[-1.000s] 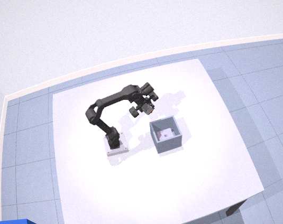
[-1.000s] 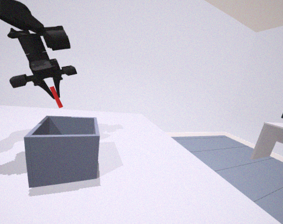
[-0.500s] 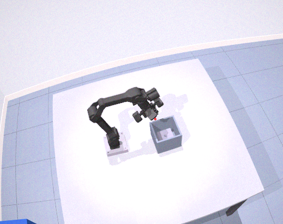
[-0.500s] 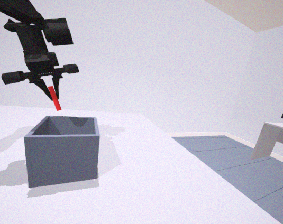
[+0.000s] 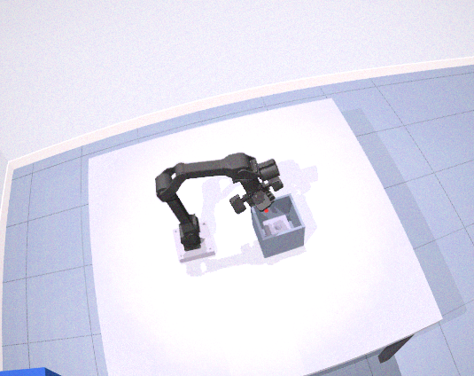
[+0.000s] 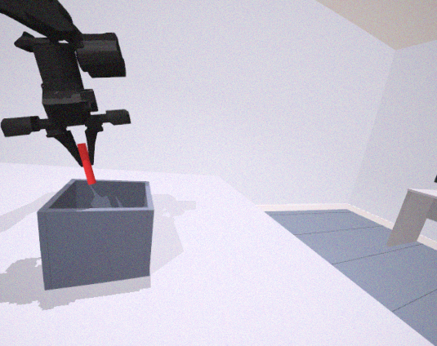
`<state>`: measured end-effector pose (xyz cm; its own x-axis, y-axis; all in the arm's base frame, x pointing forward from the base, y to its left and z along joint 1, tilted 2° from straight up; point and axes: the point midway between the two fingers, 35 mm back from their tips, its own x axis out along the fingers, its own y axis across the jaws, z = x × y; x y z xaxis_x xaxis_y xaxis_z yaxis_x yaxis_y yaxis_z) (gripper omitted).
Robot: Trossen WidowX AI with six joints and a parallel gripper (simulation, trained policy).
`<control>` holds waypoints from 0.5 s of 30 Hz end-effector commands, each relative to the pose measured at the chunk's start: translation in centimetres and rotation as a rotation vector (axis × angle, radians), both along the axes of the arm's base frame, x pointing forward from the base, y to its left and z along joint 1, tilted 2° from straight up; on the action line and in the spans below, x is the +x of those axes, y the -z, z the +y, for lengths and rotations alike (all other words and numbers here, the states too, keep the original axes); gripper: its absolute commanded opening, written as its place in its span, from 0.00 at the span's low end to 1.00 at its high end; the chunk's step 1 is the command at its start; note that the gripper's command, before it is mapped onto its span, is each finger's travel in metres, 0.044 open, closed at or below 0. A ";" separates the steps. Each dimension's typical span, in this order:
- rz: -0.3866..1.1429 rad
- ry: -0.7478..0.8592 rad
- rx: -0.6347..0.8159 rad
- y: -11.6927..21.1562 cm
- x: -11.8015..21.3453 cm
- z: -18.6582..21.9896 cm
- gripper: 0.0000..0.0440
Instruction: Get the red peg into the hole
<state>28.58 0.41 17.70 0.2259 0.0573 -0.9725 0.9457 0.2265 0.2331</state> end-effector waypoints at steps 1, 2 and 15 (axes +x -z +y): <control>0.020 0.000 0.002 0.6 0.4 -0.6 0.00; 0.025 0.000 0.002 0.7 0.5 -0.8 0.00; 0.081 -0.006 0.017 4.3 2.0 -2.5 0.00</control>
